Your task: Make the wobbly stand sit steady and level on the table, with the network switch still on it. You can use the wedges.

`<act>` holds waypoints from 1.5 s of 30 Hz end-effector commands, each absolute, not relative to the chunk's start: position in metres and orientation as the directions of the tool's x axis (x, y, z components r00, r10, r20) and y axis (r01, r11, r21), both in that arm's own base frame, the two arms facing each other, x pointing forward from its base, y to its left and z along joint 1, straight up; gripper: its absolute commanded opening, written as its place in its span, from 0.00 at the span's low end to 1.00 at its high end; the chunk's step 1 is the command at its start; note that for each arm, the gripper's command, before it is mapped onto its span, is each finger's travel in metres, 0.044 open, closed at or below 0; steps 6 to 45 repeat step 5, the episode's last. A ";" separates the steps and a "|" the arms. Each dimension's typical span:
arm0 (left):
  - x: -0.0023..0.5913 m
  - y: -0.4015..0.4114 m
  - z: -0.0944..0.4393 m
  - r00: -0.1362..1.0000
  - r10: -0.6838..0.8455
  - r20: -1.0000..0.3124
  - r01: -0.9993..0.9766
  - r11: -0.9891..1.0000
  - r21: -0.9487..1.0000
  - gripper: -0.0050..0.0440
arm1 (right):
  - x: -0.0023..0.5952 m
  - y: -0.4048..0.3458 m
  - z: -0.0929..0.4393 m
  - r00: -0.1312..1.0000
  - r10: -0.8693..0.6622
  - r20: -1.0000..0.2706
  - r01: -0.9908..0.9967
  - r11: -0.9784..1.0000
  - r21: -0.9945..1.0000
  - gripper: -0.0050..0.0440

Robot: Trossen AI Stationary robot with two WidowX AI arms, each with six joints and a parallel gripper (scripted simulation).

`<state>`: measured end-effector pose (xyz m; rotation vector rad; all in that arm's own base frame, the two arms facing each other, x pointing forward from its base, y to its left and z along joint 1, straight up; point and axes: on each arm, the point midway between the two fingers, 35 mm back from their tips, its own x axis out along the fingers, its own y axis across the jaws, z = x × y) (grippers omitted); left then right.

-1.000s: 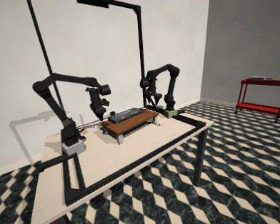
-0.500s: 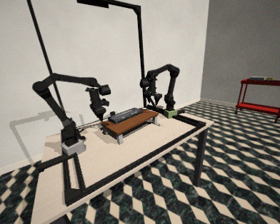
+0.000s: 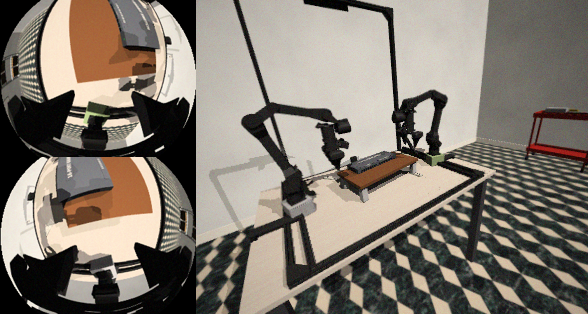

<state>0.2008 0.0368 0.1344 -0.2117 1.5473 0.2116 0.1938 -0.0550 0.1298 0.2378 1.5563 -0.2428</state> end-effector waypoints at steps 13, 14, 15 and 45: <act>0.201 0.037 0.134 0.013 0.002 -1.000 -0.267 0.964 -0.002 1.00 | 0.194 -0.055 0.130 0.001 -0.003 -1.000 0.301 0.953 -0.003 1.00; 0.201 0.037 0.134 0.013 0.002 -1.000 -0.267 0.964 -0.002 1.00 | 0.194 -0.055 0.130 0.001 -0.003 -1.000 0.301 0.953 -0.003 1.00; 0.201 0.037 0.134 0.013 0.002 -1.000 -0.267 0.964 -0.002 1.00 | 0.194 -0.055 0.130 0.001 -0.003 -1.000 0.301 0.953 -0.003 1.00; 0.201 0.037 0.134 0.013 0.002 -1.000 -0.267 0.964 -0.002 1.00 | 0.194 -0.055 0.130 0.001 -0.003 -1.000 0.301 0.953 -0.003 1.00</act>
